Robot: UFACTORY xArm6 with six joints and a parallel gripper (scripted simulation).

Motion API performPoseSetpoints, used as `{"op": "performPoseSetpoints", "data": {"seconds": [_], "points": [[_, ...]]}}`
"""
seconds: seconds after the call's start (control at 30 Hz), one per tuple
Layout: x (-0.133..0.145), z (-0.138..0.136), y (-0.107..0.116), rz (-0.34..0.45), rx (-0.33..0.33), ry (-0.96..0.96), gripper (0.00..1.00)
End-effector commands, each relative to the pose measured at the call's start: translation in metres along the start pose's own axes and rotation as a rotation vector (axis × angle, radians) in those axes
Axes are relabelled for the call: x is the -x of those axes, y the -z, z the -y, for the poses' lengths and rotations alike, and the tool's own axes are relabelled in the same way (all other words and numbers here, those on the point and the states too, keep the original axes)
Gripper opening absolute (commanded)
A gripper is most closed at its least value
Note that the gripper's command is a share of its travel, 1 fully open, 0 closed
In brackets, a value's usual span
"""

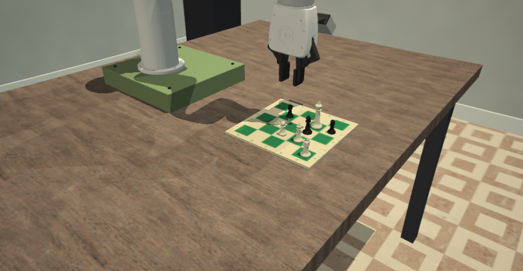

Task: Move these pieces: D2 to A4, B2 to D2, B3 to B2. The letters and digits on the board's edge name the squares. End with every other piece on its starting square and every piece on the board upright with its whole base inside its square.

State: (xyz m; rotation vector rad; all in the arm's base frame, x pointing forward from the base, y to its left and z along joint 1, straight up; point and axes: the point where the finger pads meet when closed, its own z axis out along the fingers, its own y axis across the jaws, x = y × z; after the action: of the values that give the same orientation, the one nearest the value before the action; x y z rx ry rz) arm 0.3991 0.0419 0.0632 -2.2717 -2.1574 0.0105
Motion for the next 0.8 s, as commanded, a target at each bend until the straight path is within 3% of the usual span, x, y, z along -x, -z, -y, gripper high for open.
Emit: {"op": "performPoseSetpoints", "data": {"seconds": [0.0, 0.77], "points": [[0.000, -0.001, 0.001, -0.001, 0.004, 0.000, 0.34], [0.000, -0.001, -0.012, 0.000, 0.004, 0.000, 0.34]]}}
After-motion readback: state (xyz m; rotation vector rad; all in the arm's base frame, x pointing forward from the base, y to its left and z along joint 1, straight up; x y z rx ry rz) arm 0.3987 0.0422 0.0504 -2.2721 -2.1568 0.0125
